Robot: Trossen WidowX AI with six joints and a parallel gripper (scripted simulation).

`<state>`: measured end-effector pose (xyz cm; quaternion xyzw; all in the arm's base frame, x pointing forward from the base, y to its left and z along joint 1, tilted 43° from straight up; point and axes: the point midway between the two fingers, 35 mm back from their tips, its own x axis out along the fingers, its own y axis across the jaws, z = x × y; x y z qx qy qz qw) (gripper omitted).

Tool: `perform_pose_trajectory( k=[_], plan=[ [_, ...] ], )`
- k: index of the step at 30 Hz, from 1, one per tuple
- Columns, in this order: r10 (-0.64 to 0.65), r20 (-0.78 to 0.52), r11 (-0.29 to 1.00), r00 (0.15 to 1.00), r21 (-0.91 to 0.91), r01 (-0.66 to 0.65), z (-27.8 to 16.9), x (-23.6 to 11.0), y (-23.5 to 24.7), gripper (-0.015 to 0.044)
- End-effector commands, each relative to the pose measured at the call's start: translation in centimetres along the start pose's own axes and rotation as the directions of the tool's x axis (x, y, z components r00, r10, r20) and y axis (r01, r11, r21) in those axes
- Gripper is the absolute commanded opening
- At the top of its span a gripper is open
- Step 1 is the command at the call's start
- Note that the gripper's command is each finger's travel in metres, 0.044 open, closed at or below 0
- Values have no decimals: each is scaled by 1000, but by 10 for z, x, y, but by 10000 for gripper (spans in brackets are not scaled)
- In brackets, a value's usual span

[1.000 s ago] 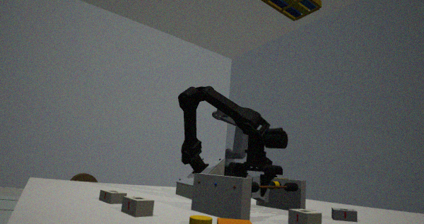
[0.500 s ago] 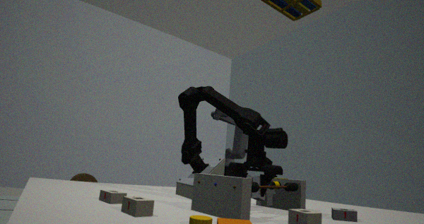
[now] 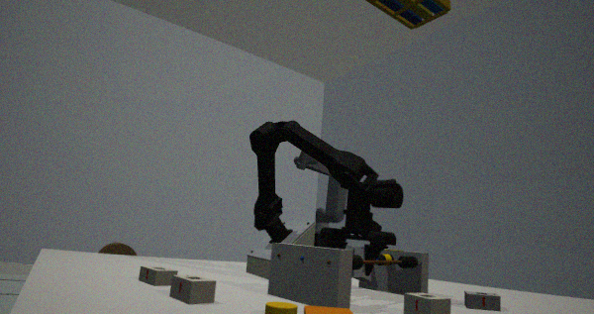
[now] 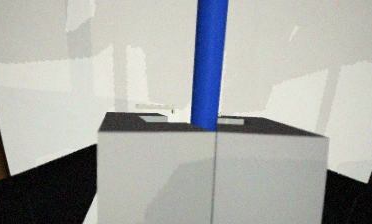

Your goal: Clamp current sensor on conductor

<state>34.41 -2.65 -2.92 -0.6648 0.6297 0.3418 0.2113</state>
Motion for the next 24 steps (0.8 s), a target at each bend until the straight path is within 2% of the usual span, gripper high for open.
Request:
perform_pose_trajectory(
  k=[1,5,21,22,24],
  plan=[
    [-1,0,1000,1000,0,1,0,0,0,0],
    [-1,0,1000,1000,0,1,0,0,0,0],
    [5,1,1000,1000,0,-5,0,0,0,420],
    [20,4,1000,1000,-2,-20,1,-1,-1,440],
    [76,13,997,997,-6,-76,3,-6,-2,440]
  ],
)
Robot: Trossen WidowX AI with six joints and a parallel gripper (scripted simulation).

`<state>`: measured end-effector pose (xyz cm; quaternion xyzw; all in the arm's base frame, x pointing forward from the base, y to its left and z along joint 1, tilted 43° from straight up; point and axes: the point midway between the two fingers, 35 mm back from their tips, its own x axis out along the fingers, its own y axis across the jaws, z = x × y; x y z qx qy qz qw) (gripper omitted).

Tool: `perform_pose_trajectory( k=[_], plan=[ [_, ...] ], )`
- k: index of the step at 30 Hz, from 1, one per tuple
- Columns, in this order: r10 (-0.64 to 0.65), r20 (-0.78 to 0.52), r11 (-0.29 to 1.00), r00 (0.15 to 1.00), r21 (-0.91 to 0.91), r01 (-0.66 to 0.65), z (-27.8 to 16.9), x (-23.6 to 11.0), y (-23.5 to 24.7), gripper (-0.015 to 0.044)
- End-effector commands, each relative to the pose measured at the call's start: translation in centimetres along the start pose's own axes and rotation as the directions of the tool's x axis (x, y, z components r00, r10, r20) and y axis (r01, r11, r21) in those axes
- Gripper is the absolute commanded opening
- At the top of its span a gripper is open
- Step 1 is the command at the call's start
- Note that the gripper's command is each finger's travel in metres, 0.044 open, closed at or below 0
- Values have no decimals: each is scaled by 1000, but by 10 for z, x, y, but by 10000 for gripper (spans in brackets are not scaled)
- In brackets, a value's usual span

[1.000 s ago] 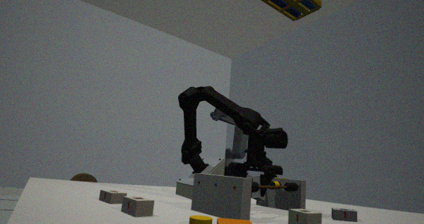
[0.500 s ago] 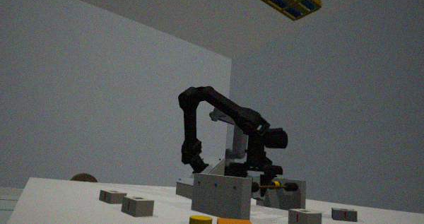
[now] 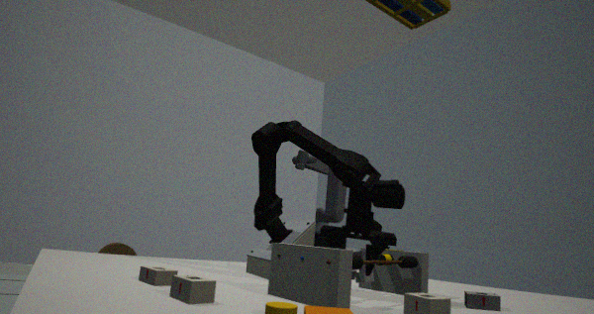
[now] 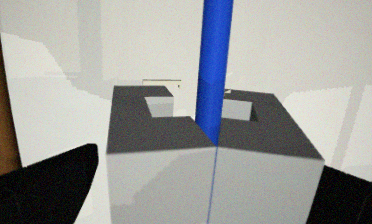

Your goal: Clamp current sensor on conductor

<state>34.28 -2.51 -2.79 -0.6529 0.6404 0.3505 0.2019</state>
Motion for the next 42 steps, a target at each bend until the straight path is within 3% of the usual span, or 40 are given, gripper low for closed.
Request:
perform_pose_trajectory(
  k=[1,5,25,42],
  plan=[
    [69,14,998,998,3,-69,3,-7,-4,440],
    [194,17,981,981,-1,-194,5,-19,-4,440],
    [229,15,973,973,-1,-229,8,7,3,440],
    [319,14,948,948,-3,-319,8,8,13,440]
  ],
)
